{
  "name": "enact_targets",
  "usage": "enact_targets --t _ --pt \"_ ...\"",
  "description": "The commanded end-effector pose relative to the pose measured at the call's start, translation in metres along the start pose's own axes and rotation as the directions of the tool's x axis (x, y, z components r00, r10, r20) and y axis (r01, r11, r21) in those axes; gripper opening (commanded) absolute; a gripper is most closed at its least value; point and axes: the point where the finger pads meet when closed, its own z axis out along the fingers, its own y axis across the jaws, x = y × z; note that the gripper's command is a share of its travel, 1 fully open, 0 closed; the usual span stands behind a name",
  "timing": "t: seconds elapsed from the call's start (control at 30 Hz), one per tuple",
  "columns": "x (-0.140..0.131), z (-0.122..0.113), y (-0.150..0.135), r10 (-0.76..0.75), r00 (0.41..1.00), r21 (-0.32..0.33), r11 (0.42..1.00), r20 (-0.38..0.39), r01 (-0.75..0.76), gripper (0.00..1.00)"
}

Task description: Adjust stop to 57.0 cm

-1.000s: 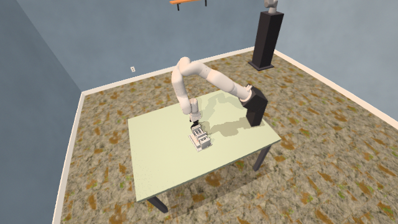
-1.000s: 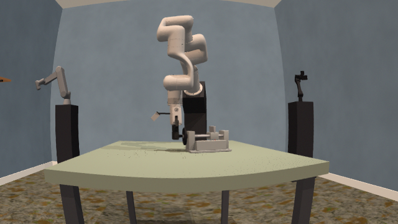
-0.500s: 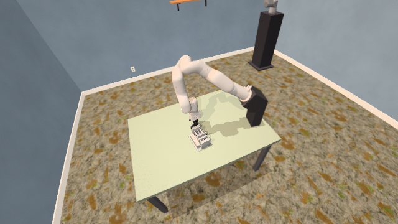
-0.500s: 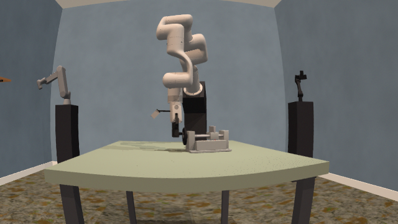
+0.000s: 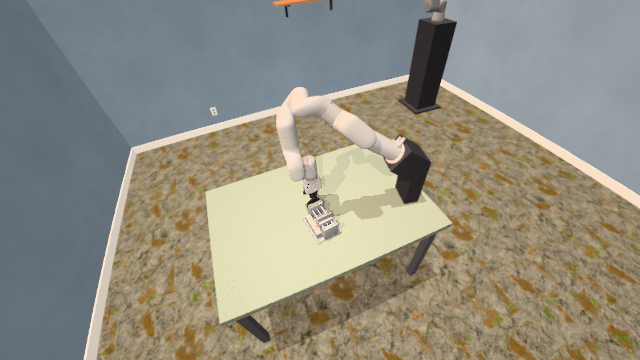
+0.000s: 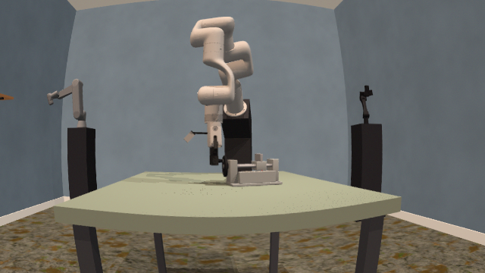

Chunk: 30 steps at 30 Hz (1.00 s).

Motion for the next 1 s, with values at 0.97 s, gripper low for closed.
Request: enact_targets --t 0.97 --pt "0.0003 -0.0067 -0.0130 0.000 1.000 0.004 1.000 -0.001 0.000 0.06"
